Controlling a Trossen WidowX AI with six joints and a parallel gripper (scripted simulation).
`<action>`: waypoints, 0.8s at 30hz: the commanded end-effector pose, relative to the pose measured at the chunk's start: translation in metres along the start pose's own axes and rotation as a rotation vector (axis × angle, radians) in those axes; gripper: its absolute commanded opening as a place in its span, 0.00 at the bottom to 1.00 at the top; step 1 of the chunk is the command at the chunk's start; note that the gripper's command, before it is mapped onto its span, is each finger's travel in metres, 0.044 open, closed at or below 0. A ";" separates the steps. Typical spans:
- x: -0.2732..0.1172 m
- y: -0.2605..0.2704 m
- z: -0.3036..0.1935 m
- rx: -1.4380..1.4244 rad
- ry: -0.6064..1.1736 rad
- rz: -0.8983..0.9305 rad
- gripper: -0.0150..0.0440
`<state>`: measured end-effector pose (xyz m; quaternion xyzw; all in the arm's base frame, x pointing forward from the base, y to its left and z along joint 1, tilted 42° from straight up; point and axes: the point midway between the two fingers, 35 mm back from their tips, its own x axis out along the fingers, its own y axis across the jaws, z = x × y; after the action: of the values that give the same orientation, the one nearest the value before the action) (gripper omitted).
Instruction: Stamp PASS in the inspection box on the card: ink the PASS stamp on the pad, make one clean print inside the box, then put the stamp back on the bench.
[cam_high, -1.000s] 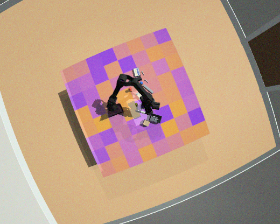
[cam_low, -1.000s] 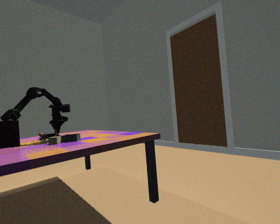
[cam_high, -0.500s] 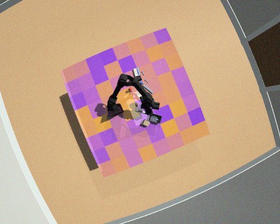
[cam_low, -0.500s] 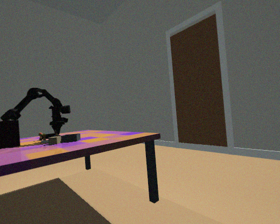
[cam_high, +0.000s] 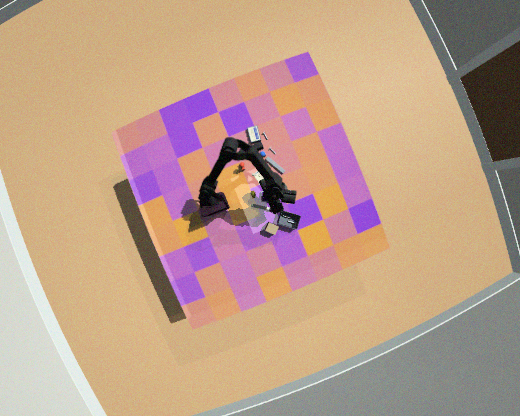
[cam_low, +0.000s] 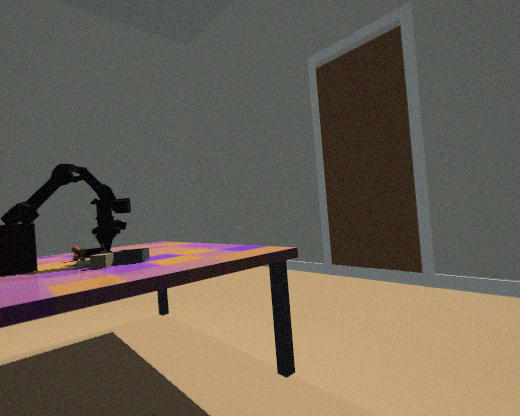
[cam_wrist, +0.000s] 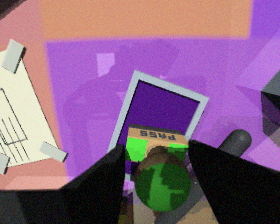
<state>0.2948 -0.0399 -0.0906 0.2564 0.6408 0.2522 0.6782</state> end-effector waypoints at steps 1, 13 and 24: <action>0.002 0.001 -0.001 0.005 0.001 0.005 0.25; 0.004 0.001 -0.001 0.000 0.001 0.006 0.25; 0.005 0.001 -0.001 0.000 0.001 0.007 0.25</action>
<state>0.2947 -0.0376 -0.0932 0.2559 0.6400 0.2547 0.6783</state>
